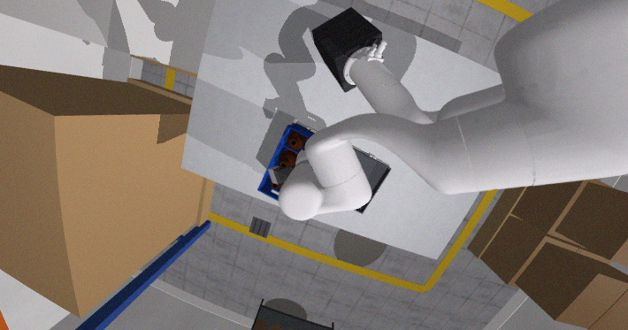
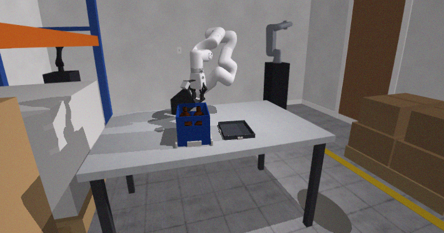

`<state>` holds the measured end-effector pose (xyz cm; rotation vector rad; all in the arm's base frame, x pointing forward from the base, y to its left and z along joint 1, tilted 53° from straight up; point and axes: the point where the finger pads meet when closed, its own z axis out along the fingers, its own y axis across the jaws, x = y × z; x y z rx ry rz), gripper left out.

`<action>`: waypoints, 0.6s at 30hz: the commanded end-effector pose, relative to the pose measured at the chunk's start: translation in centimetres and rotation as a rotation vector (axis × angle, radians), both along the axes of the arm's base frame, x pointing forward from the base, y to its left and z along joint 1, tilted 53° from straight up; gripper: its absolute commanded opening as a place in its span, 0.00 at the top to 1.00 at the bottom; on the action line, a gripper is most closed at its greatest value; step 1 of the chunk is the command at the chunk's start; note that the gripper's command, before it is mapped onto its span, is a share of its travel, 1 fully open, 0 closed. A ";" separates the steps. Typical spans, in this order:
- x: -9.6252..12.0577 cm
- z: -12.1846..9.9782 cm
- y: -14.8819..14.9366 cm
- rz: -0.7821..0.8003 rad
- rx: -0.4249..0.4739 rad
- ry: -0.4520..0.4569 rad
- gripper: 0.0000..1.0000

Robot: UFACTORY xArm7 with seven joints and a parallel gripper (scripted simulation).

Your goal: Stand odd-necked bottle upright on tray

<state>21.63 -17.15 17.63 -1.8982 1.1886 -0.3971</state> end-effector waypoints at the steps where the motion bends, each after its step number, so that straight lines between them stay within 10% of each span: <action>1: -0.7 0.7 -0.6 -0.002 -0.001 -0.001 0.35; 9: -1.0 0.9 -0.8 -0.002 -0.001 -0.001 0.35; 10: -1.0 0.9 -0.8 -0.002 -0.001 -0.001 1.00; 18: -1.0 0.9 -0.8 -0.002 -0.001 -0.001 1.00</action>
